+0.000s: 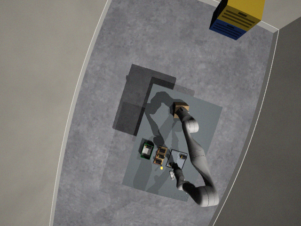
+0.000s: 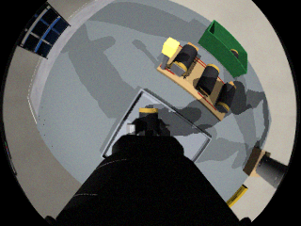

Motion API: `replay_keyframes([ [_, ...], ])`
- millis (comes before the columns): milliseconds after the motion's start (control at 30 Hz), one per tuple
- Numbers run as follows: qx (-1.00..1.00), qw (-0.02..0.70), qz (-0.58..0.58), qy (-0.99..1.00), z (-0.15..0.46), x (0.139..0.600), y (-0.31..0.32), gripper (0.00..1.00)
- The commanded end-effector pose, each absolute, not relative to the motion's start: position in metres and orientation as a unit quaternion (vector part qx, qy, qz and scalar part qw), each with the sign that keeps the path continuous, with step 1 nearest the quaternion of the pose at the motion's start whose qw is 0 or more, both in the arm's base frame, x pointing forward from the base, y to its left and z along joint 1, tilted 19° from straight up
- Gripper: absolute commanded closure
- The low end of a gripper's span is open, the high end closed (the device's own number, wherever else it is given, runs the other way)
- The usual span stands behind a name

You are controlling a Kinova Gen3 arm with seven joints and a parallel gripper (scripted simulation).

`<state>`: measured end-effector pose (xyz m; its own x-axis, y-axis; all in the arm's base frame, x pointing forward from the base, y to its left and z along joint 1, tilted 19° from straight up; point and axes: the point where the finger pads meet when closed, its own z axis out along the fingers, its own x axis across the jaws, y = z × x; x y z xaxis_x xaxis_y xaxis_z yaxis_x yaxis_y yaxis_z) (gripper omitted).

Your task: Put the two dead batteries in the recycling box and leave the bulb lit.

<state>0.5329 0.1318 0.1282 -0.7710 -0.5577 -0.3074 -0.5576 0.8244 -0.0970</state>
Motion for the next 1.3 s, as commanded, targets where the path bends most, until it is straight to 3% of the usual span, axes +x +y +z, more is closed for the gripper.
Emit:
replay_keyframes([
  [0, -0.296, 0.164, 0.000, 0.941, 0.129, 0.533, 0.132, 0.43],
  [767, -0.296, 0.164, 0.000, 0.941, 0.130, 0.533, 0.132, 0.43],
  [1267, -0.296, 0.164, 0.000, 0.941, 0.171, 0.520, 0.128, 0.43],
])
